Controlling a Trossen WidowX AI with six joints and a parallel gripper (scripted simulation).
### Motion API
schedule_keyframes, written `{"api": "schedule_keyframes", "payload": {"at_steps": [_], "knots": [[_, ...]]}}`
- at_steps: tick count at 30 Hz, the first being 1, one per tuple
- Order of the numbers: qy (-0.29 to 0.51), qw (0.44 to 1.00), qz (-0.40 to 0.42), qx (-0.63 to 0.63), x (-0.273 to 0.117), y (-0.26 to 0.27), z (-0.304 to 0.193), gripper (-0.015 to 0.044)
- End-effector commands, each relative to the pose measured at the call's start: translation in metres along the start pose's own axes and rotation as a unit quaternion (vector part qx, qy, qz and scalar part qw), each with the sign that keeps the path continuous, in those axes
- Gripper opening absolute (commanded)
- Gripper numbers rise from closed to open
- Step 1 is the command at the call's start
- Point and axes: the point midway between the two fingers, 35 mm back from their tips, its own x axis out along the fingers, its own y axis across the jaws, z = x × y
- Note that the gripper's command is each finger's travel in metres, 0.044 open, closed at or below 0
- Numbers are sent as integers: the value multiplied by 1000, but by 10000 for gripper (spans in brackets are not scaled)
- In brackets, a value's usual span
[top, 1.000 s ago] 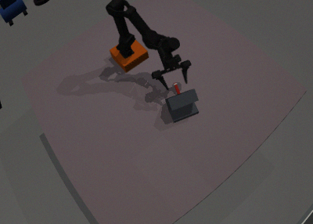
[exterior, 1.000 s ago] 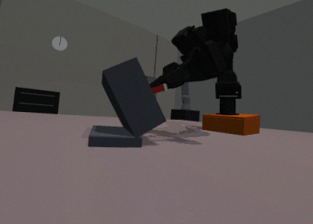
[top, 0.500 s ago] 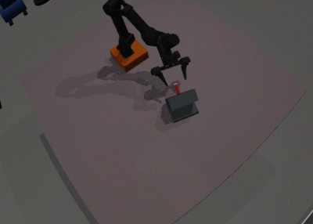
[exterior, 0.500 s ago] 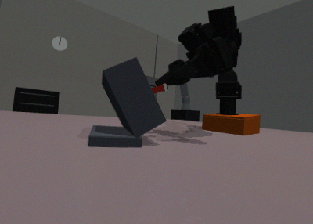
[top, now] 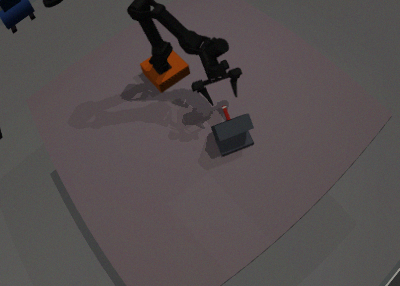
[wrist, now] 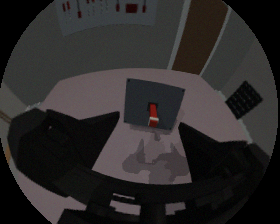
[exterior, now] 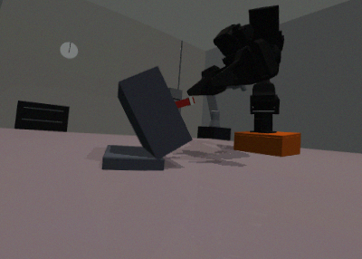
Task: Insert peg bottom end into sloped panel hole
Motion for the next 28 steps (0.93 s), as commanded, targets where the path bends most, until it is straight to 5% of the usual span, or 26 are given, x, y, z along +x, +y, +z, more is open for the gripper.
{"api": "schedule_keyframes", "payload": {"at_steps": [1,28], "knots": [[-1,1000,-1,3,-5,0,0,440],[-2,1000,1,1,-37,2,-1,440]]}}
